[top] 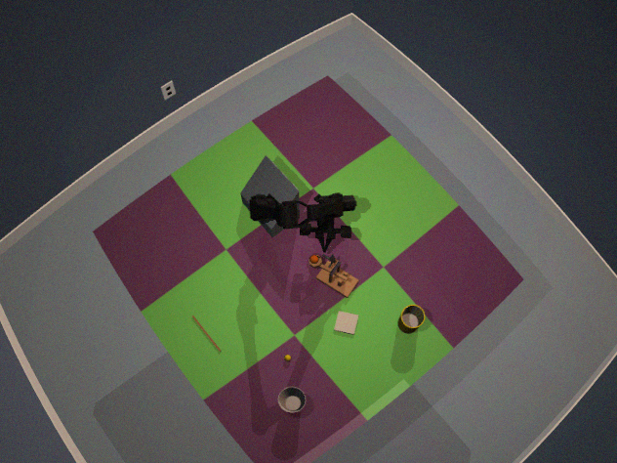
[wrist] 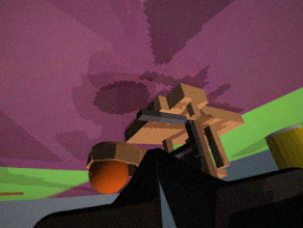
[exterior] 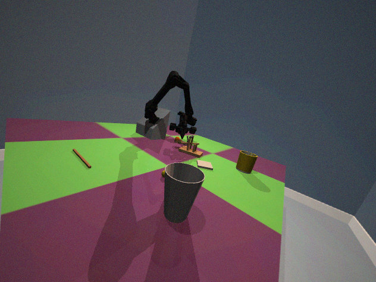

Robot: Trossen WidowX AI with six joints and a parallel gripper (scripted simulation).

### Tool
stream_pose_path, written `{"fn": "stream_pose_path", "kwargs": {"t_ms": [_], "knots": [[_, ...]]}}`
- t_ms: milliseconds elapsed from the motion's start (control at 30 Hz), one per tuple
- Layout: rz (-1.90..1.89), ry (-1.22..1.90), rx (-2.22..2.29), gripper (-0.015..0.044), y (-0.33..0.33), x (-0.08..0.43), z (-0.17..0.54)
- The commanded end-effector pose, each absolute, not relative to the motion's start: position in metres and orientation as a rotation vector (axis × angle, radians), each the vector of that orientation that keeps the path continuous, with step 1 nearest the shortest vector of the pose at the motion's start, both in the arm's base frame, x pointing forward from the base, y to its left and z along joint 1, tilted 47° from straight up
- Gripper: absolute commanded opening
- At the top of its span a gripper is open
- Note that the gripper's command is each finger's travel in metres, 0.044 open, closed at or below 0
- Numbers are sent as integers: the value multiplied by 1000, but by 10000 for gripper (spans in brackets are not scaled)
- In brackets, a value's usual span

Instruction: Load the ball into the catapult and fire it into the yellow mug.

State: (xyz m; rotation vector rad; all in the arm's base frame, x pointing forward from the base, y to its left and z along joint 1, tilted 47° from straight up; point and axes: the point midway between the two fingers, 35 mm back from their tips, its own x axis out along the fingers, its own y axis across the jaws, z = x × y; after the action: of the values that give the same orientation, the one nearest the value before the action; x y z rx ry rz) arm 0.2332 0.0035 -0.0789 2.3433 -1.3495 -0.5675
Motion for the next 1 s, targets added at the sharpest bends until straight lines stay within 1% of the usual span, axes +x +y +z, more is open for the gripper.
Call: {"fn": "stream_pose_path", "kwargs": {"t_ms": [0, 833, 967], "knots": [[-563, -1343, 2338, 0, -1, 233, -82], [-539, -1355, 2325, 0, -36, 227, -112], [-590, -1319, 2360, 0, -11, 232, -117]]}}
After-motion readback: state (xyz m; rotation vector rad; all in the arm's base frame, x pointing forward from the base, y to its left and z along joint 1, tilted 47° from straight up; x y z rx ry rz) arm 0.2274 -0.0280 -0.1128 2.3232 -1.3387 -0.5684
